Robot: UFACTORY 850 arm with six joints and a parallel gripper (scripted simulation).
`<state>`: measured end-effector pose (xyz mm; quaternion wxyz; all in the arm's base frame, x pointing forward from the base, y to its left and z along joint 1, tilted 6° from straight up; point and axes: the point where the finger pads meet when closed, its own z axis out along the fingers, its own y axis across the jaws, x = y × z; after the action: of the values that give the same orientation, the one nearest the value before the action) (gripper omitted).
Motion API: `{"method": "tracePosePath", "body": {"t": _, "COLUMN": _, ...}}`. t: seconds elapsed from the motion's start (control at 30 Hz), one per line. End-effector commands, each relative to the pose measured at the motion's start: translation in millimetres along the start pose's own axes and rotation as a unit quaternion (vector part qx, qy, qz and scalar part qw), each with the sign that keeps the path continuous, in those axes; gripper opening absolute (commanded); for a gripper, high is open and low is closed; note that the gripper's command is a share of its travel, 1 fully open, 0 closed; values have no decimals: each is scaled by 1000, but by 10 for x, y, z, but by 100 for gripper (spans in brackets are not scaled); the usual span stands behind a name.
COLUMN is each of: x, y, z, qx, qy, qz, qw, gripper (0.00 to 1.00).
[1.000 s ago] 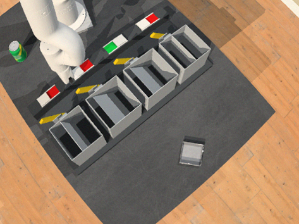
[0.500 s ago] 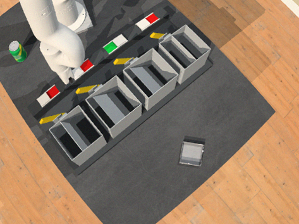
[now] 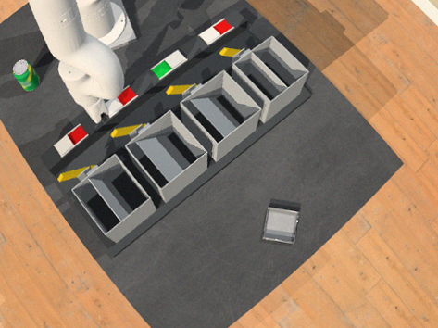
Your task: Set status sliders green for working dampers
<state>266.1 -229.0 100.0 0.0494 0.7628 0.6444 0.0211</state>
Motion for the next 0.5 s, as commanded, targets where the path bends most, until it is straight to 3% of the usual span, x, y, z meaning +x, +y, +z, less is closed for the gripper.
{"method": "tracePosePath", "body": {"t": 0.0, "x": -1, "y": 5, "z": -3, "qx": -1, "qy": 0, "qz": 0, "qw": 1000, "gripper": 0}}
{"method": "tracePosePath", "body": {"t": 0.47, "x": 21, "y": 6, "z": -3, "qx": -1, "qy": 0, "qz": 0, "qw": 1000, "gripper": 0}}
